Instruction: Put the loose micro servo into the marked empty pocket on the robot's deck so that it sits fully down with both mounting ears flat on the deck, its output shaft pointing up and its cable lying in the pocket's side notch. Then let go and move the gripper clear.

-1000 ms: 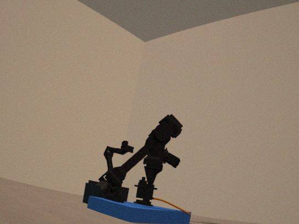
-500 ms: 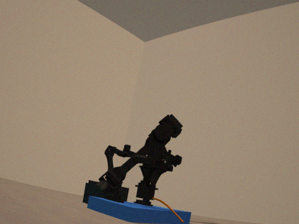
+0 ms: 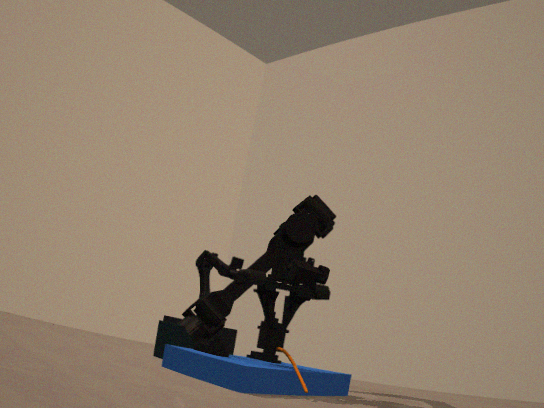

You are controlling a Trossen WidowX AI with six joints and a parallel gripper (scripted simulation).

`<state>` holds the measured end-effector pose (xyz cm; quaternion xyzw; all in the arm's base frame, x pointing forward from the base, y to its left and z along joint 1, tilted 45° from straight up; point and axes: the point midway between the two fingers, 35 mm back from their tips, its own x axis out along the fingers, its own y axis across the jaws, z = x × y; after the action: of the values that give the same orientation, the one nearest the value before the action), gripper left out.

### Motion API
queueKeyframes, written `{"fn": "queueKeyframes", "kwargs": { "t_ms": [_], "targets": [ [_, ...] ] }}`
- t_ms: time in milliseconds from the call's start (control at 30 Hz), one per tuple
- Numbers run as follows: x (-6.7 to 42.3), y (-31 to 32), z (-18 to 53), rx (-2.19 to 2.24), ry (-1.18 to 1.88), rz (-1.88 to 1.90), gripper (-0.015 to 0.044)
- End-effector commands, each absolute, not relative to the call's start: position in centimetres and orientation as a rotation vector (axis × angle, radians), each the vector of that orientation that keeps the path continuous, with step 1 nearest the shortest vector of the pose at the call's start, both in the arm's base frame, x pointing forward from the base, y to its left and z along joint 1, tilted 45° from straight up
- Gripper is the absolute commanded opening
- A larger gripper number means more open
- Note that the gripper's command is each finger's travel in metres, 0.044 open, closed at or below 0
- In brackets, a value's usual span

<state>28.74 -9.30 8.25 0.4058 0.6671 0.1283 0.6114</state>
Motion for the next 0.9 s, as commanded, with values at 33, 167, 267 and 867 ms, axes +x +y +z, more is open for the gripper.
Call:
{"fn": "queueKeyframes", "kwargs": {
  "t_ms": [33, 167, 267, 867],
  "targets": [
    [28.72, -9.44, 8.23, 1.071, 1.582, 0.159, 0.0000],
    [28.72, -9.44, 8.23, 1.178, 1.612, 0.050, 0.0000],
    [28.72, -9.44, 8.23, 1.257, 1.631, -0.034, 0.0000],
    [28.72, -9.44, 8.23, 1.716, 1.678, -0.580, 0.0000]
  ]
}}
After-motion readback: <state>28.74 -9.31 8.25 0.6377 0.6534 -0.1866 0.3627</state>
